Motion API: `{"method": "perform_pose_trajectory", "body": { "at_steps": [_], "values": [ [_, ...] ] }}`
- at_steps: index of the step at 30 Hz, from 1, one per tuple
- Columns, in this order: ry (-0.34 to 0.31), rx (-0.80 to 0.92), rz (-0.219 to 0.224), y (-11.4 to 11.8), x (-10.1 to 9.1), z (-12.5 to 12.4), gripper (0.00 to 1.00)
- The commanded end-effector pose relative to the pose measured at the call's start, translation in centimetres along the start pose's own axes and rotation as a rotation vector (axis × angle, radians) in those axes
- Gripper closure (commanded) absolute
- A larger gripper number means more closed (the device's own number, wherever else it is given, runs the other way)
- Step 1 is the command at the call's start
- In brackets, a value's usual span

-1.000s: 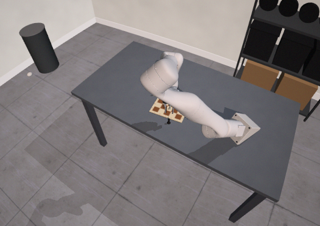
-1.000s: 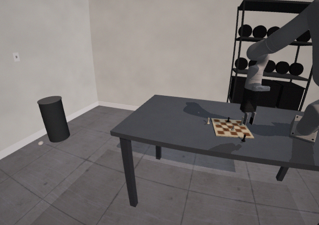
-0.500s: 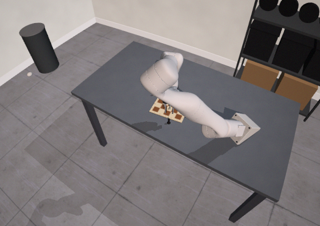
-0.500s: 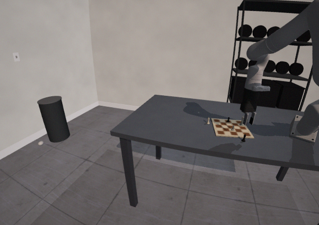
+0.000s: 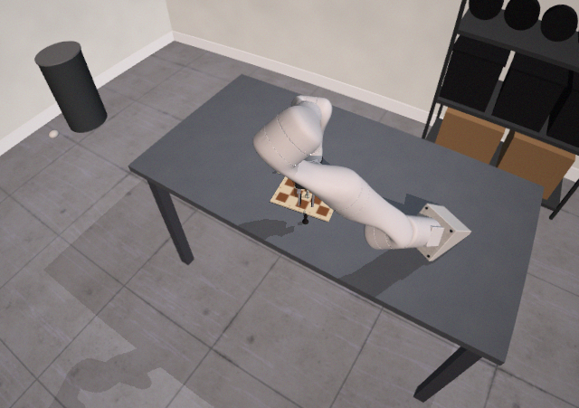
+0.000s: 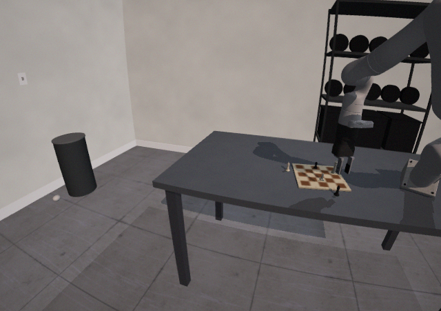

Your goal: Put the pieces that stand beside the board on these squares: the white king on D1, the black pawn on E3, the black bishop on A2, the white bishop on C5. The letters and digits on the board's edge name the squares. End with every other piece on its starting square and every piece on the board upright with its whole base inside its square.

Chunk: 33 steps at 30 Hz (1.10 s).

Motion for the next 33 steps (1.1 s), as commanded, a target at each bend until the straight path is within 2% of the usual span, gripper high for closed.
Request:
{"method": "perform_pose_trajectory", "body": {
  "at_steps": [1, 23, 33],
  "values": [
    [0.003, 0.003, 0.002, 0.1, 0.6, -0.1, 0.27],
    [0.002, 0.003, 0.002, 0.1, 3.6, -0.1, 0.27],
    [0.002, 0.003, 0.002, 0.1, 4.3, -0.1, 0.27]
  ]
}}
Point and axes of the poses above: the point where the finger pads meet when closed, its own x axis out along the fingers, its own y axis across the jaws, z = x × y, the point moved 4 cm from there along -x, back along the fingers
